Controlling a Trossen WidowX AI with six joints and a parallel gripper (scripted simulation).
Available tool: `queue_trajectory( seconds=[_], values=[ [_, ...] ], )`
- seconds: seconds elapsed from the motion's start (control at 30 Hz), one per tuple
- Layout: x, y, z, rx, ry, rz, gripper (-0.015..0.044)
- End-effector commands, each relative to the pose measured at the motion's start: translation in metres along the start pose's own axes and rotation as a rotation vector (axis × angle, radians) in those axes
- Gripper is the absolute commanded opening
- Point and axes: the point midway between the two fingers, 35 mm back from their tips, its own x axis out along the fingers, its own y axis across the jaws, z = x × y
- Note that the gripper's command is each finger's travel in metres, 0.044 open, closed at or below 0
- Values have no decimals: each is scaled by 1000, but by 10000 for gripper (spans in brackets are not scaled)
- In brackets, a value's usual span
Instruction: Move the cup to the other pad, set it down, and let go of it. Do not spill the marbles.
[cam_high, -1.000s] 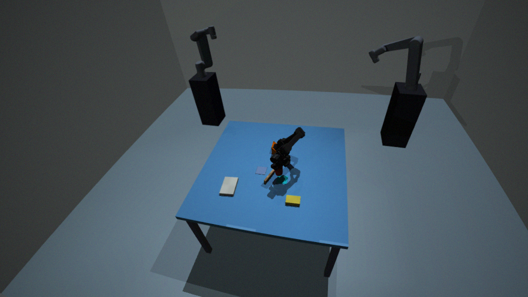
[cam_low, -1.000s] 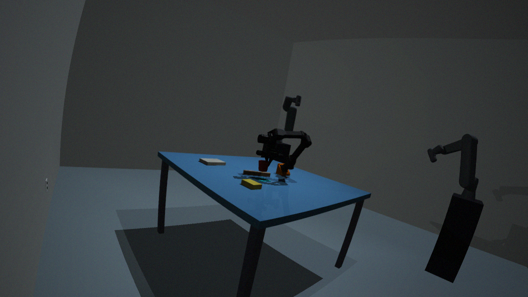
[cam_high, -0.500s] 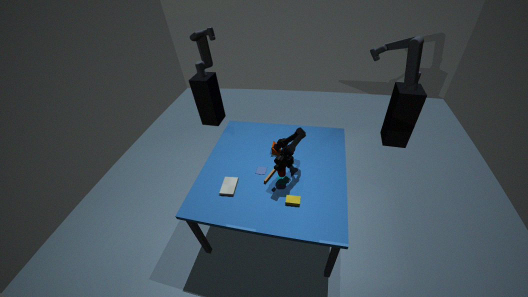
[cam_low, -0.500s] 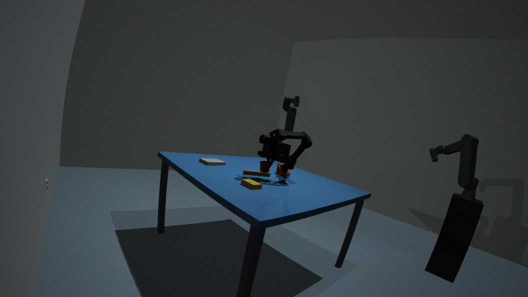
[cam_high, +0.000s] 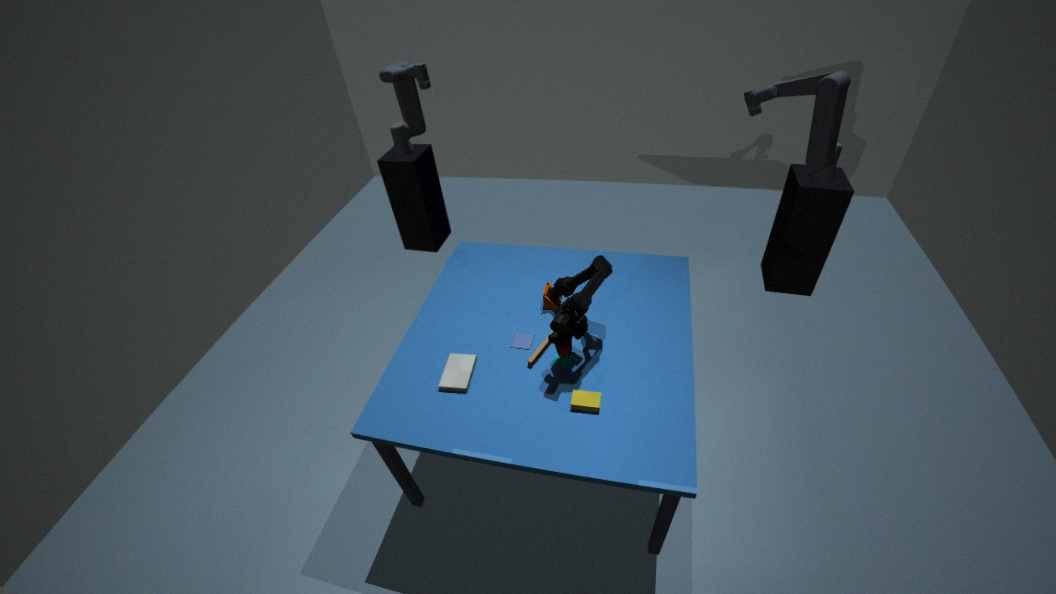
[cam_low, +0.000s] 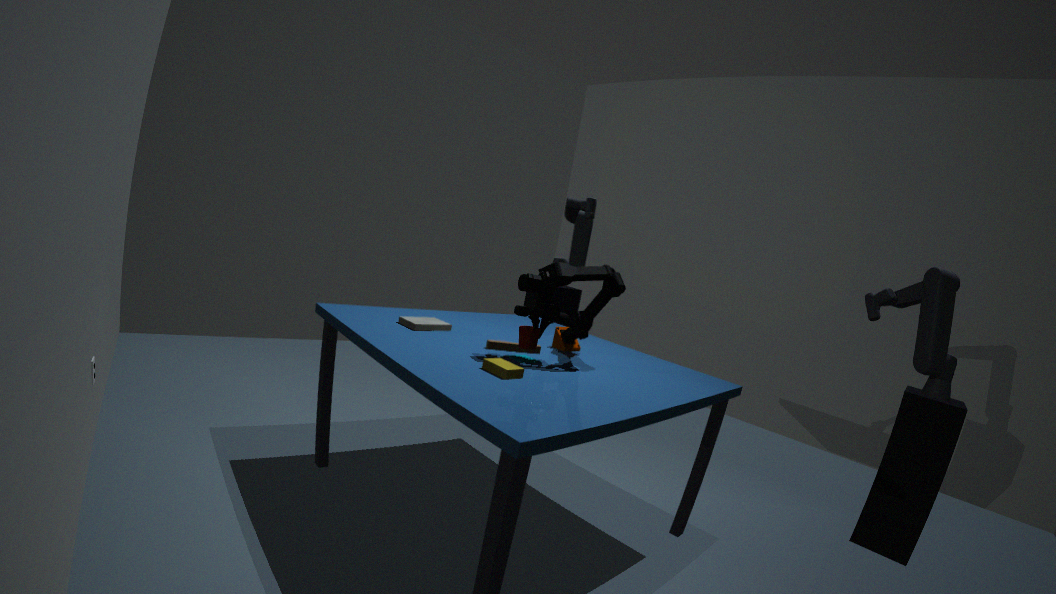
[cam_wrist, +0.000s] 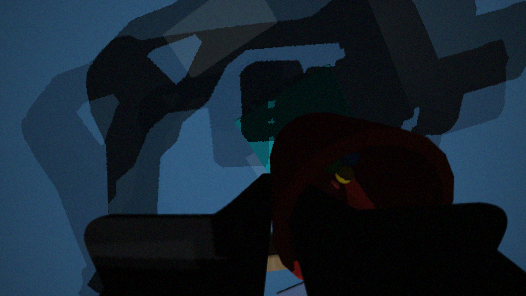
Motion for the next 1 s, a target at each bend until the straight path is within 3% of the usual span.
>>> queue_trajectory(
  seconds=[0.0,0.97],
  values=[
    [6,1,-1,9,-2,5,0],
    [34,1,1,-1,-2,2,0]
  ],
)
